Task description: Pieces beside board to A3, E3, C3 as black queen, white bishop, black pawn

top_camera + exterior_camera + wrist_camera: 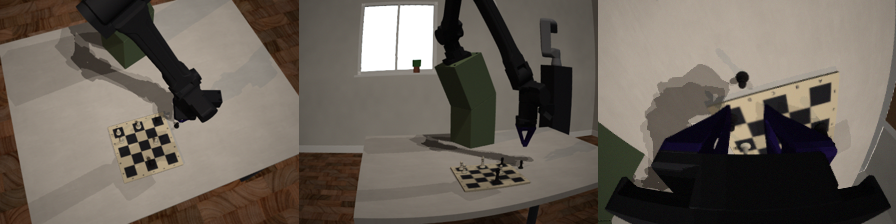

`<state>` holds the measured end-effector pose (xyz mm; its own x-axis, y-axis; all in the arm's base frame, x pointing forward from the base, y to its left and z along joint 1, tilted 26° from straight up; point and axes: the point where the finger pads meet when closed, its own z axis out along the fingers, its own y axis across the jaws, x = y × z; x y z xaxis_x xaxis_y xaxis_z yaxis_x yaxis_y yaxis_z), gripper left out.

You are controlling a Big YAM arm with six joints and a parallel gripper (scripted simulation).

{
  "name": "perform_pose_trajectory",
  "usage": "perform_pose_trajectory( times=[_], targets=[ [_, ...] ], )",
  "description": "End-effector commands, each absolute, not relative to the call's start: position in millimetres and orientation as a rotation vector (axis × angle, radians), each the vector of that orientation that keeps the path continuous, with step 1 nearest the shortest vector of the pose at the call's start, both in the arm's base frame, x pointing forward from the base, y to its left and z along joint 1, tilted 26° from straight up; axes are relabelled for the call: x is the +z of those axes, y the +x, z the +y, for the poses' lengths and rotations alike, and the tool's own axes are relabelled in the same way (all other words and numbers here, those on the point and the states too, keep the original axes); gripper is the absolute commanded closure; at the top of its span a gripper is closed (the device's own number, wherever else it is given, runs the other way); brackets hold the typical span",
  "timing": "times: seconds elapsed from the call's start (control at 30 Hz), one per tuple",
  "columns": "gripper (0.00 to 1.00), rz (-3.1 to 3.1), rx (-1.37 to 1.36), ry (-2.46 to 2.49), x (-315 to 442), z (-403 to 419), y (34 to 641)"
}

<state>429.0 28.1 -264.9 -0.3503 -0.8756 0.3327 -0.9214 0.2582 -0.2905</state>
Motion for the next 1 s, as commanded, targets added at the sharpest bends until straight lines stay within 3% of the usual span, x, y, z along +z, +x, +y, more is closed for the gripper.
perform_pose_trajectory(
  times=[0.0, 0.97],
  targets=[
    [0.67, -2.408, 0.666, 1.724, -277, 21, 431],
    [0.67, -2.406, 0.663, 1.723, -309, 5, 435]
  ],
)
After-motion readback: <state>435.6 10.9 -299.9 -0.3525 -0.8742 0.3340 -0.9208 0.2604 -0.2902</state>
